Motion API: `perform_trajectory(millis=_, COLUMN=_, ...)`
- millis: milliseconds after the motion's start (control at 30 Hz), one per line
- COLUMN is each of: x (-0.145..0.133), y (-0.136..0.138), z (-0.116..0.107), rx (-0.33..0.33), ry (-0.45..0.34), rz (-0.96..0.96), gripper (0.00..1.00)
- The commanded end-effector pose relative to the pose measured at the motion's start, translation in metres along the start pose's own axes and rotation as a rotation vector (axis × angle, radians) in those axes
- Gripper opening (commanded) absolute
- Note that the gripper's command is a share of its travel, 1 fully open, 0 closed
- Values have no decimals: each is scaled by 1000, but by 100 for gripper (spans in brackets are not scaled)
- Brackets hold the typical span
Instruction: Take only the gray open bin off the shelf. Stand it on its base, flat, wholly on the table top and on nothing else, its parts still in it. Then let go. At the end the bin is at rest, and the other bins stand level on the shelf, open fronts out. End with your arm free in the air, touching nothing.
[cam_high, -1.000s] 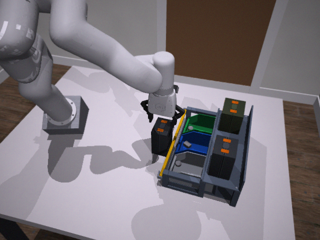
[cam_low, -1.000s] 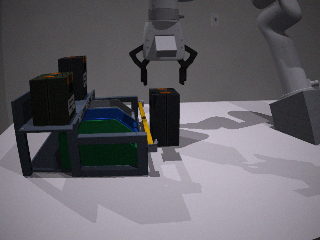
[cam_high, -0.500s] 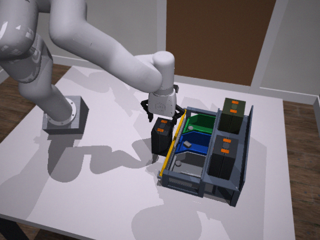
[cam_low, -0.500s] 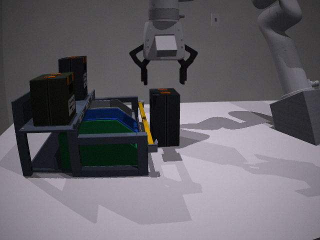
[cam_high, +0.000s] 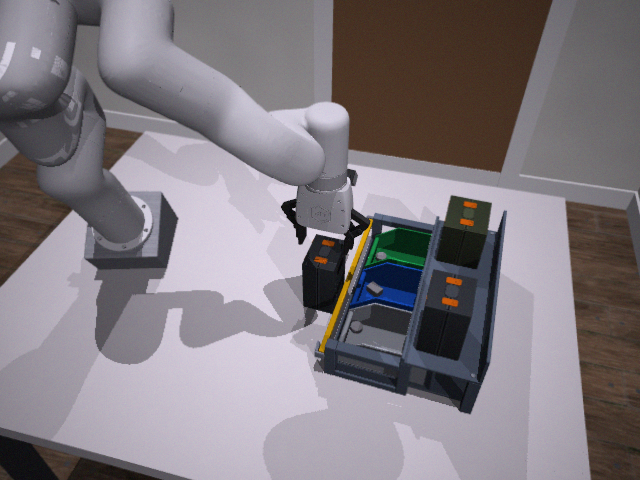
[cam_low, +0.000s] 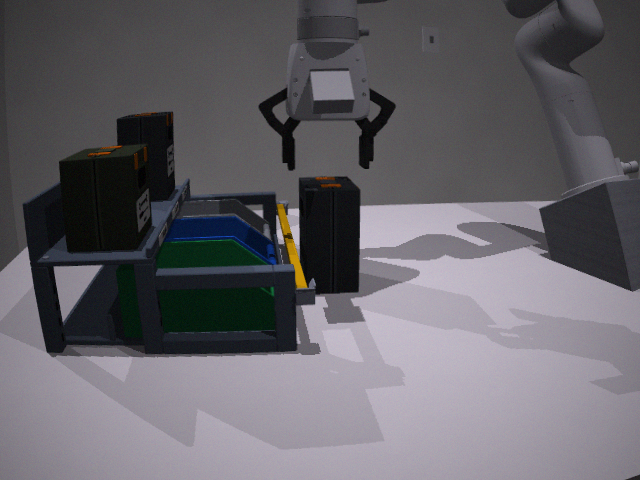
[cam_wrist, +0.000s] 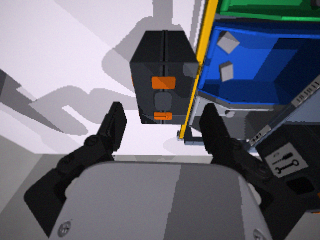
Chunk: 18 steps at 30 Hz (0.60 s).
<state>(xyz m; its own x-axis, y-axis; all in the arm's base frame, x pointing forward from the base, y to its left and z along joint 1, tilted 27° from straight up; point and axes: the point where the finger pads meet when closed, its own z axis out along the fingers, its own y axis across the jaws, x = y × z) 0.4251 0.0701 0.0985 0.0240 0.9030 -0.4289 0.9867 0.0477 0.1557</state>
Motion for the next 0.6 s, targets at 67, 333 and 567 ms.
perform_trajectory(millis=67, x=0, y=1, z=-1, rx=-3, ry=1, rz=1, gripper=100)
perform_trajectory(millis=333, x=0, y=1, z=5, rx=-3, ry=1, rz=1, gripper=100)
perform_trajectory(millis=567, x=0, y=1, z=29, rx=-3, ry=2, rz=1, gripper=100)
